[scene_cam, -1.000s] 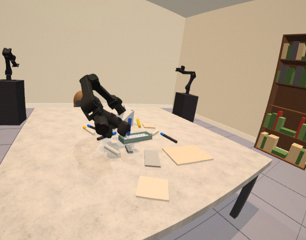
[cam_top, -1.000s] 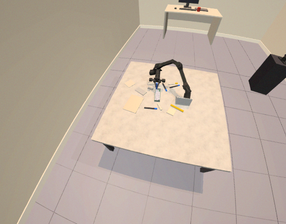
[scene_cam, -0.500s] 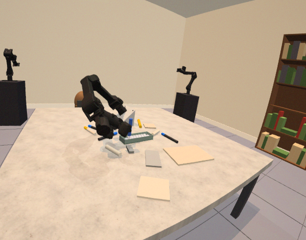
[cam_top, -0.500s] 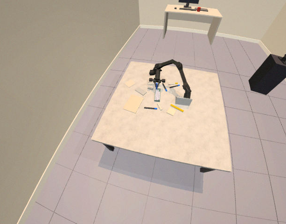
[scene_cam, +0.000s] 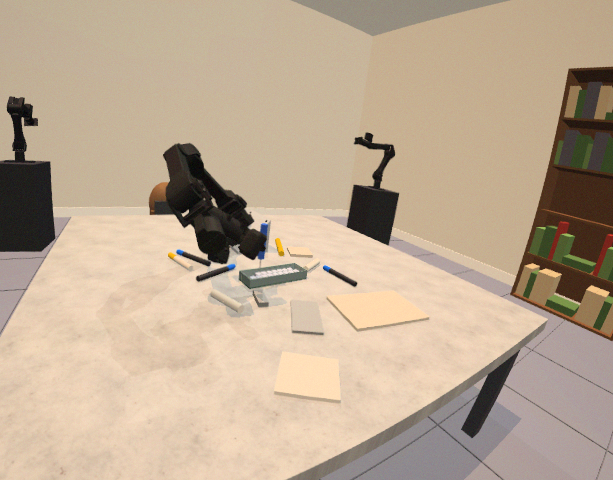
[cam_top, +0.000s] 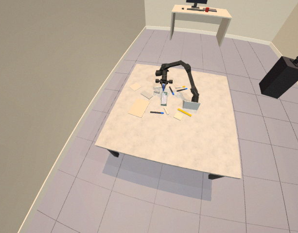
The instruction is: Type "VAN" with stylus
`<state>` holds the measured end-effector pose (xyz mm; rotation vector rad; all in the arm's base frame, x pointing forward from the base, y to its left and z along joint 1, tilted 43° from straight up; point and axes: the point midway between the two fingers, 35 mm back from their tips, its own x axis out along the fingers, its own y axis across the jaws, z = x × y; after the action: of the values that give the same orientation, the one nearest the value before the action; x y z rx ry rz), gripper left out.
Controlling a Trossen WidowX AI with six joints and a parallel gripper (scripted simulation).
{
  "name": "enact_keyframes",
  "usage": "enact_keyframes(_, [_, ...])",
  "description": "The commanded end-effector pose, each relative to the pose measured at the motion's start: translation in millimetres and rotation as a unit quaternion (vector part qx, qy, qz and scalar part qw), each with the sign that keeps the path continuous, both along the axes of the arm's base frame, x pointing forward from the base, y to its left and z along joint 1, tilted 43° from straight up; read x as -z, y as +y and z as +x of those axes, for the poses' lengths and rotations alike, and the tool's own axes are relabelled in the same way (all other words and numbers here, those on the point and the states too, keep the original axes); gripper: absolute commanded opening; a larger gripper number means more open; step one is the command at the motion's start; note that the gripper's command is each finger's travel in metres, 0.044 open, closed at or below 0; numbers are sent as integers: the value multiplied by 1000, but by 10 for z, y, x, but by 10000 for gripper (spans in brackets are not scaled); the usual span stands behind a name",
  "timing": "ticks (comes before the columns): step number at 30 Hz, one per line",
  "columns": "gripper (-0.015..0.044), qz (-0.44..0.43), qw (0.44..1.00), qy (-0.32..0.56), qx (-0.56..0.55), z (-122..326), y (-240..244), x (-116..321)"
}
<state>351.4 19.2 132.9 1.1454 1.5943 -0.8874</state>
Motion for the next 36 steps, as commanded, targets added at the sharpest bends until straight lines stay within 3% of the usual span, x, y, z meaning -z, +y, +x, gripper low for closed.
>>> enact_keyframes(1, [81, 1, 1000, -6, 1, 6, 17, -50])
enact_keyframes(5, [64, 0, 1000, 0, 0, 0, 0, -3])
enact_keyframes(8, [0, 0, 1000, 0, 0, -1, 38, 31])
enact_keyframes(30, [0, 4, 1000, -4, 1, -249, 837, 758])
enact_keyframes(36, [0, 4, 1000, -4, 1, -274, 864, 831])
